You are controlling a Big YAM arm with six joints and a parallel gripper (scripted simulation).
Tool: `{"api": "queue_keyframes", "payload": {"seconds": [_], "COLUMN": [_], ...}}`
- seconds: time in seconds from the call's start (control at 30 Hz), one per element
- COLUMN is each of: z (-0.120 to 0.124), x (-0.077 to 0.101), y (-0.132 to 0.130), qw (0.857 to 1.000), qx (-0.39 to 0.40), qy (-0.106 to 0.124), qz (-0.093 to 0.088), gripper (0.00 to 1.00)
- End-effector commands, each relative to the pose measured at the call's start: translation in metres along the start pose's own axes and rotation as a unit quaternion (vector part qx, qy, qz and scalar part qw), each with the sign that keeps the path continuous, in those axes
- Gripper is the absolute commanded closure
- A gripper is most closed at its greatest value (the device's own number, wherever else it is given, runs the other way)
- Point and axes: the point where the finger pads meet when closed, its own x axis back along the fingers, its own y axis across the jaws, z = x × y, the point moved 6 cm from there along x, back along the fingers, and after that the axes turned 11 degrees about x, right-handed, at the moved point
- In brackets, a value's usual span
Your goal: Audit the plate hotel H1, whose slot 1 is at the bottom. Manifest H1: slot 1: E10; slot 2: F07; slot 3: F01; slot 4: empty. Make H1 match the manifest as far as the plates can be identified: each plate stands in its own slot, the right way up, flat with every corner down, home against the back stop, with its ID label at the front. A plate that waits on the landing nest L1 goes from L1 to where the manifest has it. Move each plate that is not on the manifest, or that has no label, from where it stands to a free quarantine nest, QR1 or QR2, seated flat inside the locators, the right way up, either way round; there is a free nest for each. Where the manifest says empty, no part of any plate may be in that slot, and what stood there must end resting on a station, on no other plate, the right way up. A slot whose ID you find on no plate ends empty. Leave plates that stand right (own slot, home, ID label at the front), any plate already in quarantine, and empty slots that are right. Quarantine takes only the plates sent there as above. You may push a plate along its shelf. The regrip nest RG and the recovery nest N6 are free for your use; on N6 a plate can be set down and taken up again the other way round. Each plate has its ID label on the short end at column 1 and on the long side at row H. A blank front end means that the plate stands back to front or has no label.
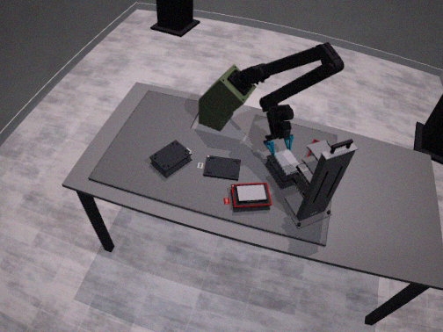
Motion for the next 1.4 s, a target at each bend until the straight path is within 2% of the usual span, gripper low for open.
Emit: {"api": "queue_keyframes", "payload": {"seconds": [0.0, 1.37], "z": [-0.002, 0.01], "x": [-0.001, -0.013], "y": [0.002, 0.005], "qw": [1.0, 1.0], "qx": [-0.009, -0.009], "qy": [-0.013, -0.013], "qz": [-0.003, -0.003], "gripper": [0.14, 0.14]}}
